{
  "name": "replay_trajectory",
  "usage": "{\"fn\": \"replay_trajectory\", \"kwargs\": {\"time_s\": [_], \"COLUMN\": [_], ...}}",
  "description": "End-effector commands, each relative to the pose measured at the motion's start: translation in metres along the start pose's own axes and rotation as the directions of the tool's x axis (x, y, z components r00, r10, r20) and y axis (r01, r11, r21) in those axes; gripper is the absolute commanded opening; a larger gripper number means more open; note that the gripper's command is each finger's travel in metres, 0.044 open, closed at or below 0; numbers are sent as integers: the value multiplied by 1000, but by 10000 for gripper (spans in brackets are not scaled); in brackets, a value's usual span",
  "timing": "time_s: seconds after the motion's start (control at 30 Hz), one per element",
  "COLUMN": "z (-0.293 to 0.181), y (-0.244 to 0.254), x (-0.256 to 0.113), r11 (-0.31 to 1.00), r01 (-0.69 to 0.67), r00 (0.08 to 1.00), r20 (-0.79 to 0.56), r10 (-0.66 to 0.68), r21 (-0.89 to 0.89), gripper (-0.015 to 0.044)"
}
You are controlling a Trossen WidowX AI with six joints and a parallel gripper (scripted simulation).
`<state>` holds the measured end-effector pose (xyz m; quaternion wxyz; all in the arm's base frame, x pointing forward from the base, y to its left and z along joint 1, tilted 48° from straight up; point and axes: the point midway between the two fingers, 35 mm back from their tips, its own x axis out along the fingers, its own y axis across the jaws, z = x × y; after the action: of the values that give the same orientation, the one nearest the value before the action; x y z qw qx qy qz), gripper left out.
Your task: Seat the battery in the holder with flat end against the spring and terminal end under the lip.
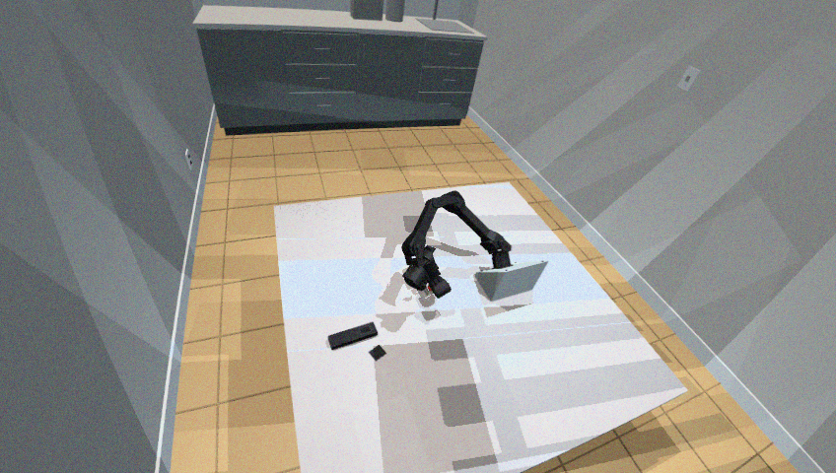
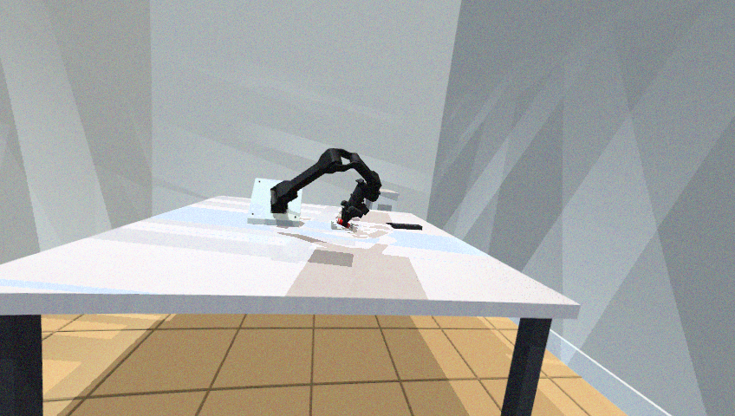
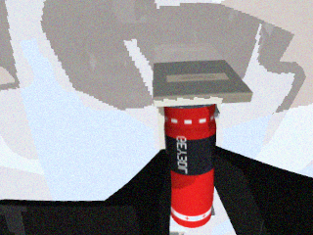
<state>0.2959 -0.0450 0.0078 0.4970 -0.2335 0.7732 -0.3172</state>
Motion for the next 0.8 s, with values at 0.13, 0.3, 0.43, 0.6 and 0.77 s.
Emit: {"fn": "replay_trajectory", "kwargs": {"time_s": [0.13, 0.3, 0.43, 0.6, 0.77], "z": [4, 4, 4, 3, 2], "y": [1, 1, 1, 1, 1], "x": [1, 2, 2, 3, 4], "r11": [1000, 1000, 1000, 1000, 1000], "r01": [-5, -7, -9, -11, -13], "r00": [998, 997, 995, 992, 989], "r20": [57, 81, 100, 124, 147], "r10": [5, 7, 9, 11, 13], "r21": [5, 4, 3, 1, 0], "gripper": [81, 81, 81, 81, 81]}}
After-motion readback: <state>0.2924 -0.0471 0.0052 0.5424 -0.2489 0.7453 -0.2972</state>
